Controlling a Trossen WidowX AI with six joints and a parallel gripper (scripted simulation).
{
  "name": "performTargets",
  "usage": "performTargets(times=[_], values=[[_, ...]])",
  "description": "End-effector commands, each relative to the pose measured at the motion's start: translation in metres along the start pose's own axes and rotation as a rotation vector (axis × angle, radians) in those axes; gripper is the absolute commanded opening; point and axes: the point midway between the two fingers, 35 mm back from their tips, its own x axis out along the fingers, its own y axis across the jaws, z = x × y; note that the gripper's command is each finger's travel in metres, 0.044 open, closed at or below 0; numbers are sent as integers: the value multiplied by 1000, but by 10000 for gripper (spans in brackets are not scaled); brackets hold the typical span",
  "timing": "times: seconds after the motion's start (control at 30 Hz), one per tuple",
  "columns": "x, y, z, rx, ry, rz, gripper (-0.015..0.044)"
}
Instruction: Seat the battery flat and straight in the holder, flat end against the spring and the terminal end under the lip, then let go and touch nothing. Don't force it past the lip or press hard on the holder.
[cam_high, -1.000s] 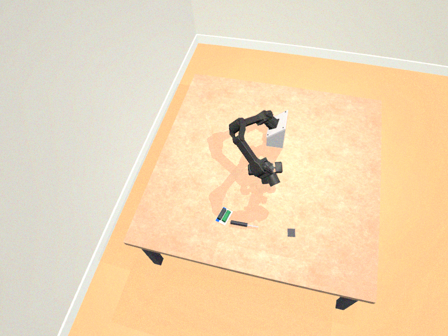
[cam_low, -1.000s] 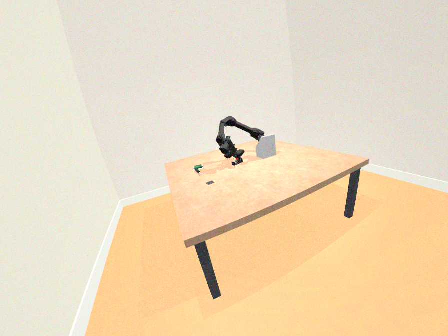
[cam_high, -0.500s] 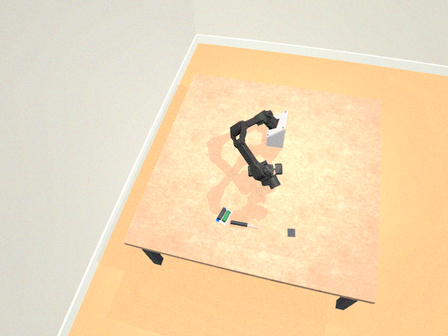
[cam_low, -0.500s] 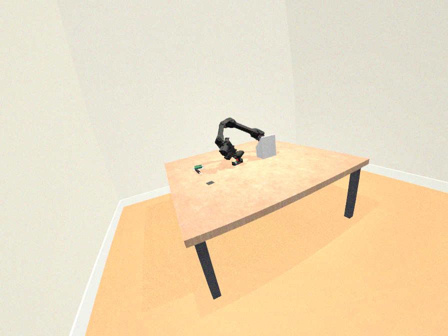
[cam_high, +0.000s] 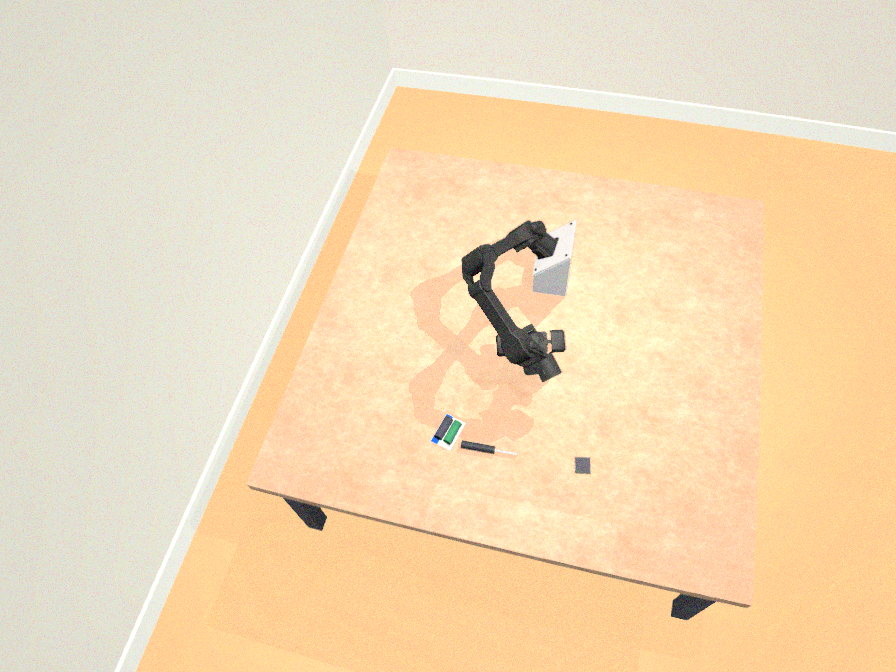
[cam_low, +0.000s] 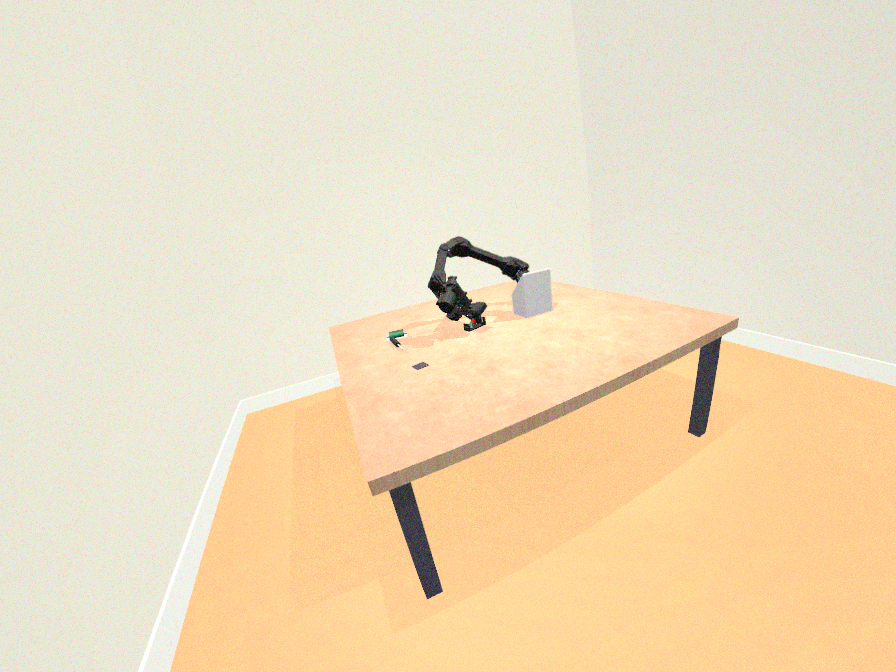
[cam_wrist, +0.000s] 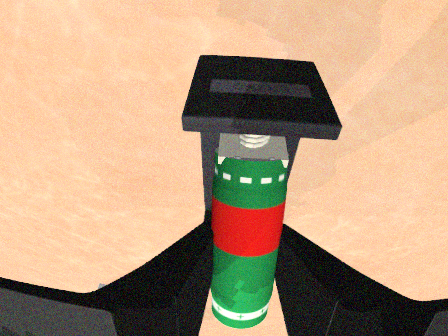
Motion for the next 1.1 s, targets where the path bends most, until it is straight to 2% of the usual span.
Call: performTargets(times=[0.0, 0.57, 1.07], values=[[-2, 0, 4, 8, -5, 4, 77], [-6, 0, 12, 8, -1, 8, 77], [-3, 1, 12, 9, -65, 21, 77]])
